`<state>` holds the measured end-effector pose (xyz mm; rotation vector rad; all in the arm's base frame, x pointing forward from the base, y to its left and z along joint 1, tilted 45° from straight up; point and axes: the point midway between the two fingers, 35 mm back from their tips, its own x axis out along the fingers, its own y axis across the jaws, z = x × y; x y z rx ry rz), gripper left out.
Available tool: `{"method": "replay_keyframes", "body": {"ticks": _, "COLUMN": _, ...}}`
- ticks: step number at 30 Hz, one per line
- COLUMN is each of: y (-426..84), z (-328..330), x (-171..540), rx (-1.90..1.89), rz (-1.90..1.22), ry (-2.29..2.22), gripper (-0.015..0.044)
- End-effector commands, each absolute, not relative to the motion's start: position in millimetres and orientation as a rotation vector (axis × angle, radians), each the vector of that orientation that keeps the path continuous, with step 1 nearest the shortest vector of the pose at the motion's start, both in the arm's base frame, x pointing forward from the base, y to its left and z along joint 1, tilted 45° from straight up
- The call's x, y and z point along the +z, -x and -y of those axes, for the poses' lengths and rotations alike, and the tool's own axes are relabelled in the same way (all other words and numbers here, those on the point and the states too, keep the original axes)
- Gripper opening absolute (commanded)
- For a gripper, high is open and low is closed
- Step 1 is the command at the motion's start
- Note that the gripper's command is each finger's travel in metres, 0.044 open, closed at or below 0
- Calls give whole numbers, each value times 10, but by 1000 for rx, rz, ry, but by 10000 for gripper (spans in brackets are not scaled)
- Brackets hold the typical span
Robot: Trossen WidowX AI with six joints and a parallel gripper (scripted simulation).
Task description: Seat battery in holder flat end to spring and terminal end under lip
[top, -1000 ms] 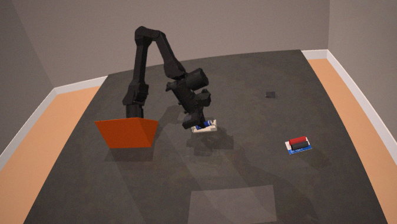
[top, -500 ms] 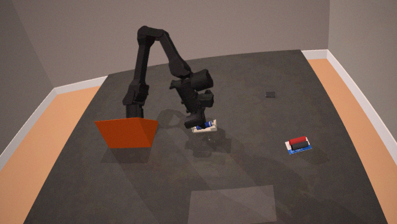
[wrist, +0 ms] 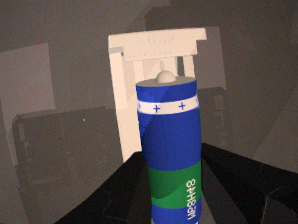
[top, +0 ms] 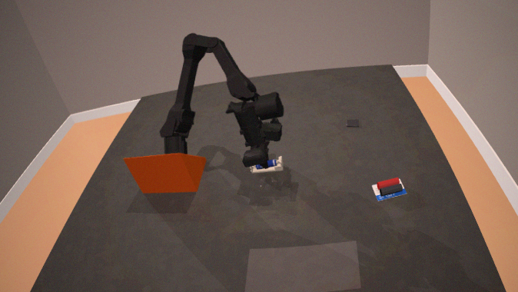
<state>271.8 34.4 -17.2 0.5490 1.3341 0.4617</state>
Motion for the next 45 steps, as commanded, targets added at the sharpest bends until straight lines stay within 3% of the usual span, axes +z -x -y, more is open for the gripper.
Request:
{"method": "replay_keyframes", "body": {"ticks": 1, "y": -2685, "z": -356, "x": -196, "rx": 468, "rz": -1372, "ry": -544, "gripper": 66}}
{"method": "replay_keyframes", "body": {"ticks": 45, "y": -2858, "z": -382, "x": -166, "rx": 516, "rz": -1465, "ry": -514, "gripper": 66}}
